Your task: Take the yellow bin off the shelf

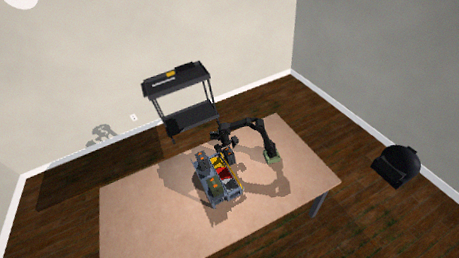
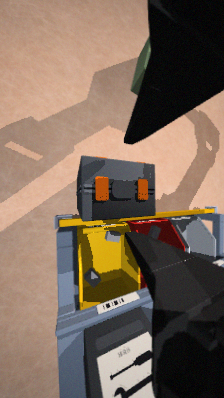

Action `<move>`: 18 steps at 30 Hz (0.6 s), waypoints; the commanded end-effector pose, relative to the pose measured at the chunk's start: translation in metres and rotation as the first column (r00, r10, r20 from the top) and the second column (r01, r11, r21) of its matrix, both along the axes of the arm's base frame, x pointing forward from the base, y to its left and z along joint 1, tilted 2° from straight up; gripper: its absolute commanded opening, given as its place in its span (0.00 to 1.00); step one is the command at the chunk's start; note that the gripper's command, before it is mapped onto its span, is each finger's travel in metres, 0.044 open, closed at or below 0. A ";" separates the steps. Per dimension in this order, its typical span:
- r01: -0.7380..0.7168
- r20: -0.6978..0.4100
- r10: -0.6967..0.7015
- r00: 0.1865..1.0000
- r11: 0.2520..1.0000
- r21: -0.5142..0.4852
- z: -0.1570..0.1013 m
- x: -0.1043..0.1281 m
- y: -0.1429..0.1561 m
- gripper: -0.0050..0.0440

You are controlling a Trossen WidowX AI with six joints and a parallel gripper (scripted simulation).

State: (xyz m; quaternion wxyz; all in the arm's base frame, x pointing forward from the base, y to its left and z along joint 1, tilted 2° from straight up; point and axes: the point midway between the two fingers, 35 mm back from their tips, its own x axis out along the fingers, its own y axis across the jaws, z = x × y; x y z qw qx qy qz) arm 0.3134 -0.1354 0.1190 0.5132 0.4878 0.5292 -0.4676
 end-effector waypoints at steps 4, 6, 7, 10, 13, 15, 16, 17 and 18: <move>0.006 0.030 -0.006 1.000 1.000 -0.006 0.015 0.002 -0.001 1.00; 0.006 0.030 -0.006 1.000 1.000 -0.006 0.015 0.002 -0.001 1.00; 0.006 0.030 -0.006 1.000 1.000 -0.006 0.015 0.002 -0.001 1.00; 0.006 0.030 -0.006 1.000 1.000 -0.006 0.015 0.002 -0.001 1.00; 0.006 0.030 -0.006 1.000 1.000 -0.006 0.015 0.002 -0.001 1.00; 0.004 0.027 -0.004 1.000 1.000 -0.011 0.014 0.002 -0.002 1.00; 0.005 0.028 -0.005 1.000 1.000 -0.010 0.014 0.002 -0.002 1.00; 0.005 0.029 -0.005 1.000 1.000 -0.009 0.014 0.002 -0.001 1.00; 0.006 0.029 -0.006 1.000 1.000 -0.007 0.014 0.002 -0.001 1.00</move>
